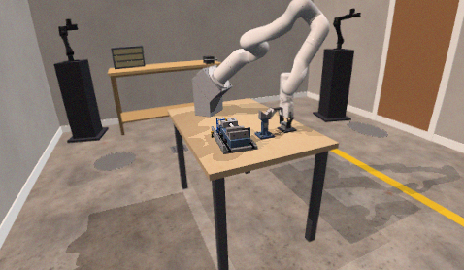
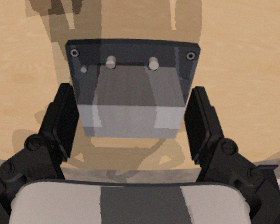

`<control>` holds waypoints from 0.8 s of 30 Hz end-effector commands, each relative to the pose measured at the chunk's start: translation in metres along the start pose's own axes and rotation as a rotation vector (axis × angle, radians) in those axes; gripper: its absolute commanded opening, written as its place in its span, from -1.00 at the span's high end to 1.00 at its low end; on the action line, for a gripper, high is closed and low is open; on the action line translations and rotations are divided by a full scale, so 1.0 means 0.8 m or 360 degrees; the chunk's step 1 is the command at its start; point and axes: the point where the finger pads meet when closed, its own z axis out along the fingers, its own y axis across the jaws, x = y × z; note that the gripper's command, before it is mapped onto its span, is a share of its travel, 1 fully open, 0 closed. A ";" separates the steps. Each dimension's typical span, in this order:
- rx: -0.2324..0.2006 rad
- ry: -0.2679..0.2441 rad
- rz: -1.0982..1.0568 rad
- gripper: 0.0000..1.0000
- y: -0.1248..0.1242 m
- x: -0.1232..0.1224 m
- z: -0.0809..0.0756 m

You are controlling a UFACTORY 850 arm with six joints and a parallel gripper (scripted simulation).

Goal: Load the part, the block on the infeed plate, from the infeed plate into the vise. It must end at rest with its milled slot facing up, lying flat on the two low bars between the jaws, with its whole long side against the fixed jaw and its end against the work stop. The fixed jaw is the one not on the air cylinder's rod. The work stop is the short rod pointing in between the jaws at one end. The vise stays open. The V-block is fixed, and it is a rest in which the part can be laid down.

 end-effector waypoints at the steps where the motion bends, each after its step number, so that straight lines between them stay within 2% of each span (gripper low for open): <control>1: 0.0001 0.0000 0.0000 -0.78 0.000 0.000 0.000; 11: 0.0001 0.0000 0.0000 -0.78 0.000 0.000 0.000; 12: 0.0001 0.0000 0.0000 1.00 0.000 0.000 0.000; 24: 0.0001 0.0000 0.0000 1.00 0.000 0.000 0.000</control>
